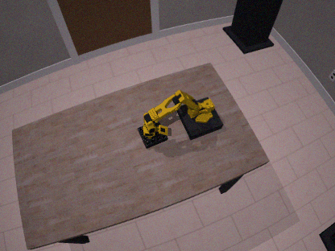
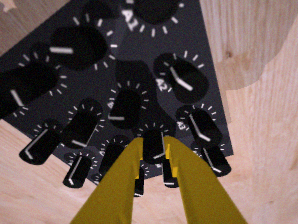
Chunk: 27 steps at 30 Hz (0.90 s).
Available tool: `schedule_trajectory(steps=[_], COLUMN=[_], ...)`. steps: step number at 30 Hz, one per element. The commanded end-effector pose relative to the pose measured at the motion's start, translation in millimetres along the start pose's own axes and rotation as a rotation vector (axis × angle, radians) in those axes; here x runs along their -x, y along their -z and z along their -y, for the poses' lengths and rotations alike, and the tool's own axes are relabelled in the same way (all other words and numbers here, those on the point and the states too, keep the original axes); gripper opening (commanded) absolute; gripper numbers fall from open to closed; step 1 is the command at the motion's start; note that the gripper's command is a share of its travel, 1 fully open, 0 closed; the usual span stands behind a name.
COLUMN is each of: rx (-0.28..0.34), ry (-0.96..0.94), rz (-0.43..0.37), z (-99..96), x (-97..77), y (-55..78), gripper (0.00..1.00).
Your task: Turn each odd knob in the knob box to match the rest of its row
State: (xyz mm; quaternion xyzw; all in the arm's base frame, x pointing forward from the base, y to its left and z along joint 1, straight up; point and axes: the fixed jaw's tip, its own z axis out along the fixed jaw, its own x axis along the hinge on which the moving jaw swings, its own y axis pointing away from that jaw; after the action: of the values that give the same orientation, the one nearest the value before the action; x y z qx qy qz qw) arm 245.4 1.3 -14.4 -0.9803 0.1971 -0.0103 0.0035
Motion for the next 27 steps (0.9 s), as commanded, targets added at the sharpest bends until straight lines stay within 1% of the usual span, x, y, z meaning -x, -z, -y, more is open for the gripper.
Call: schedule_trajectory(steps=[1,27], rx=[0.010,0.006], ry=[0.066,0.485], rz=[0.018,0.019], z=[-1.0,-0.3], x=[3.8,1.5], y=[-2.3,-2.4], gripper=[0.01,0.01])
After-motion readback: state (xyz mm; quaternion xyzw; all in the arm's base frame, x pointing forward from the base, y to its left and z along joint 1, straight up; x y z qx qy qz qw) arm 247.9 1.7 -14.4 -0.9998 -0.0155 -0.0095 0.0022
